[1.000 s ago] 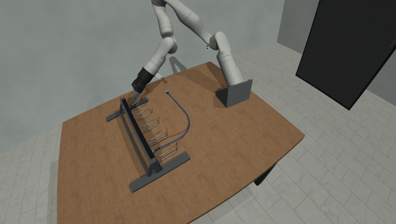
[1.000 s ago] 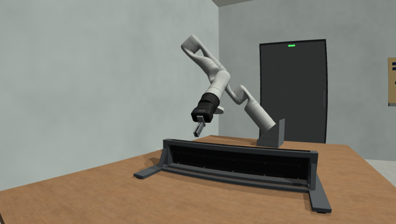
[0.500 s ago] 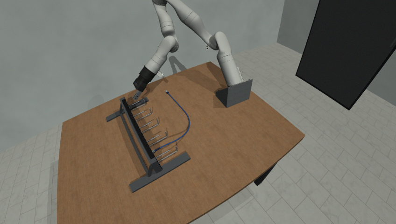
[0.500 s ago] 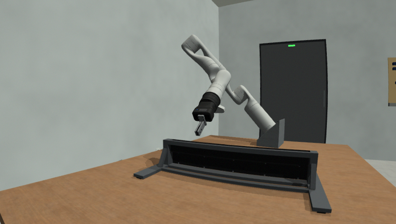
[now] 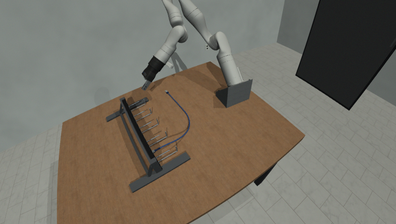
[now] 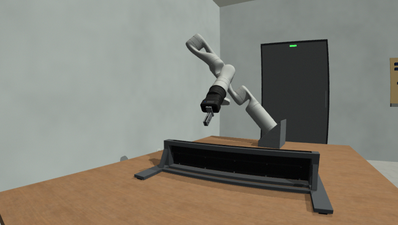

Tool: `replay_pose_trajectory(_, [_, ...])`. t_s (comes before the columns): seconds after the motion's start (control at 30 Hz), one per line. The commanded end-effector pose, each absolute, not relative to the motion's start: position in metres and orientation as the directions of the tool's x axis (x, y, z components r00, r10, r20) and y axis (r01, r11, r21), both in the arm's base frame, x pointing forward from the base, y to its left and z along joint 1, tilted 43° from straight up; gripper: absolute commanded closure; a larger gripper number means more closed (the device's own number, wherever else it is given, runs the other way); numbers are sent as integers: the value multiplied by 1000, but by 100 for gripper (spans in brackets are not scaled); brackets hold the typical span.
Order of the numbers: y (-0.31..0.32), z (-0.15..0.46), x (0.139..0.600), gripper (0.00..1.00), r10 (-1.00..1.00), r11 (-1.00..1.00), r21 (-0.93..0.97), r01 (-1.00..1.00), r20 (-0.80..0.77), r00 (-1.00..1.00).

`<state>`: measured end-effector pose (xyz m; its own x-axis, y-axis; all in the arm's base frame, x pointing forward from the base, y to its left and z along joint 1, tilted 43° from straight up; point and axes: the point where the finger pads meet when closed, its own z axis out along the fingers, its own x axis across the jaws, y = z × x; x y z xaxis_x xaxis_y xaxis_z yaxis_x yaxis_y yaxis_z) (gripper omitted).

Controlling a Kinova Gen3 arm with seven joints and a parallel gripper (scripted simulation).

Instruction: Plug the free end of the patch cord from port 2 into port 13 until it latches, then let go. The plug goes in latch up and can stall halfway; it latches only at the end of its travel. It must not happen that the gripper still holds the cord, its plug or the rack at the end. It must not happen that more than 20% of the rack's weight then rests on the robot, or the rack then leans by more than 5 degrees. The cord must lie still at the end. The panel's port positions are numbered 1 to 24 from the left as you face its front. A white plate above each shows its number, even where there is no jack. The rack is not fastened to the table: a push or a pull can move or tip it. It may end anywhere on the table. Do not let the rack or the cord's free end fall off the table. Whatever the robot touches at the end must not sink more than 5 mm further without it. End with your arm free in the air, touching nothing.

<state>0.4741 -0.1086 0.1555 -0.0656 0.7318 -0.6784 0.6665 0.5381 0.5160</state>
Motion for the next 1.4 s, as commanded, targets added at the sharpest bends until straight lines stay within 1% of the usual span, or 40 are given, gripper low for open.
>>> replay_pose_trajectory(0.0, [-92, 173, 468, 100, 734, 552, 535, 640, -675, -69])
replay_pose_trajectory(0.5, [-80, 190, 443, 100, 747, 537, 531, 656, -661, -77])
replay_pose_trajectory(1.37, [-77, 194, 438, 100, 748, 536, 536, 652, -659, -74])
